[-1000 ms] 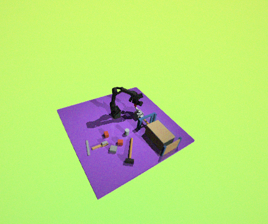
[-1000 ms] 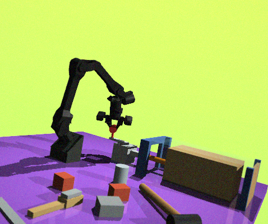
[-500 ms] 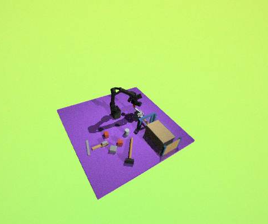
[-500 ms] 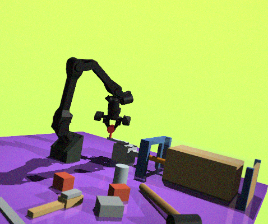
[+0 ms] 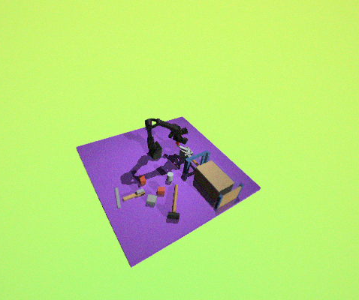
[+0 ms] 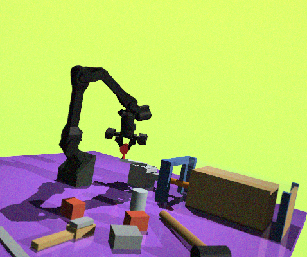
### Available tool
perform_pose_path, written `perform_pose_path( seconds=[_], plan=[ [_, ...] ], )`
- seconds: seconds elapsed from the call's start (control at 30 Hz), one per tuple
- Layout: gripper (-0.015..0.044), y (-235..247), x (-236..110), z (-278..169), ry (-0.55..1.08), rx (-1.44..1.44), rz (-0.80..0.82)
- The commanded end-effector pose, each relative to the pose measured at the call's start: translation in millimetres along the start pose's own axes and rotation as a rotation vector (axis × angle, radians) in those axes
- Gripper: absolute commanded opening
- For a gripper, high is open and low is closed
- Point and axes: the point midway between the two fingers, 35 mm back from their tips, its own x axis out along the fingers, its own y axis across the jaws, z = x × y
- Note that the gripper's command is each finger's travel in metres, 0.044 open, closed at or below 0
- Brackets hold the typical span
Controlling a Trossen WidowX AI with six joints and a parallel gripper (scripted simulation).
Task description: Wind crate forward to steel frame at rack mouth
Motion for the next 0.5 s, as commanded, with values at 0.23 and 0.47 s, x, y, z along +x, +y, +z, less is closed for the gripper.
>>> perform_pose_path(
  seconds=[0.23, 0.47],
  plan=[
    [0.0000, -1, -6, -23, 0.030, 0.006, -0.004],
    [0.0000, -3, -10, -30, 0.030, 0.006, -0.004]
  ],
)
